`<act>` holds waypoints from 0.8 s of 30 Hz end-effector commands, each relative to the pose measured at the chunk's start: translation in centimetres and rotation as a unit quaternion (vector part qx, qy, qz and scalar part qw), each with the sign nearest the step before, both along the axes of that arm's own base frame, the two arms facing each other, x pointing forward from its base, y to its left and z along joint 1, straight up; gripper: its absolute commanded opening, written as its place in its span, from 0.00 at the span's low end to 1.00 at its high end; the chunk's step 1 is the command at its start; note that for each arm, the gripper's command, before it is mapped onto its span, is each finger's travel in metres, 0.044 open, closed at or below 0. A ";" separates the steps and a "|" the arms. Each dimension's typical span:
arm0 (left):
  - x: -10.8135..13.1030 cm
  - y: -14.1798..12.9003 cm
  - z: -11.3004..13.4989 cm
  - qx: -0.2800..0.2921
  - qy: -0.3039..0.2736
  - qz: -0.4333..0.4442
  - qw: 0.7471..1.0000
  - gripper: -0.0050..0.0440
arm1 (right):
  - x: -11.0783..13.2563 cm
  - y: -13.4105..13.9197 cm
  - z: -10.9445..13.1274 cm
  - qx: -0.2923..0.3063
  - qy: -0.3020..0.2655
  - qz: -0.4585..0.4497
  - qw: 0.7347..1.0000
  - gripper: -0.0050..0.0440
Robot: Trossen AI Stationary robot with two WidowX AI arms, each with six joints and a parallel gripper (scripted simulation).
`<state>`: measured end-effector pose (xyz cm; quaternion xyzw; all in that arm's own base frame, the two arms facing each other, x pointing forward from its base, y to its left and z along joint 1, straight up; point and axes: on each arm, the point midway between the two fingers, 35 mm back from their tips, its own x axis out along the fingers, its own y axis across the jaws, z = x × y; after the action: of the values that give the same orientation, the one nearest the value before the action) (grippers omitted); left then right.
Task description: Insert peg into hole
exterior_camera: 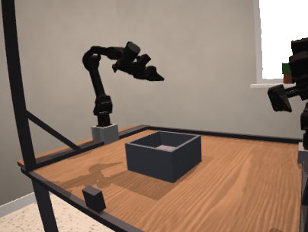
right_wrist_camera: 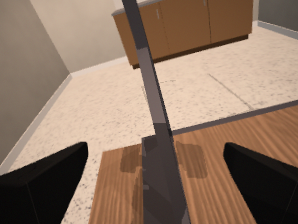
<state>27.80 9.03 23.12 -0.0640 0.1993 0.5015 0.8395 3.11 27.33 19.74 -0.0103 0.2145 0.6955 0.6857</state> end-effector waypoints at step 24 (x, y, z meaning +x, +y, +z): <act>0.2 0.0 -0.5 -0.004 0.005 -0.013 1.000 1.00 | 1.3 0.0 0.7 -0.005 -0.001 -0.012 1.000 1.00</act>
<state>27.99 8.94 22.85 -0.0637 0.2015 0.4975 0.8413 3.52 27.23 19.66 -0.0117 0.2196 0.6921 0.6875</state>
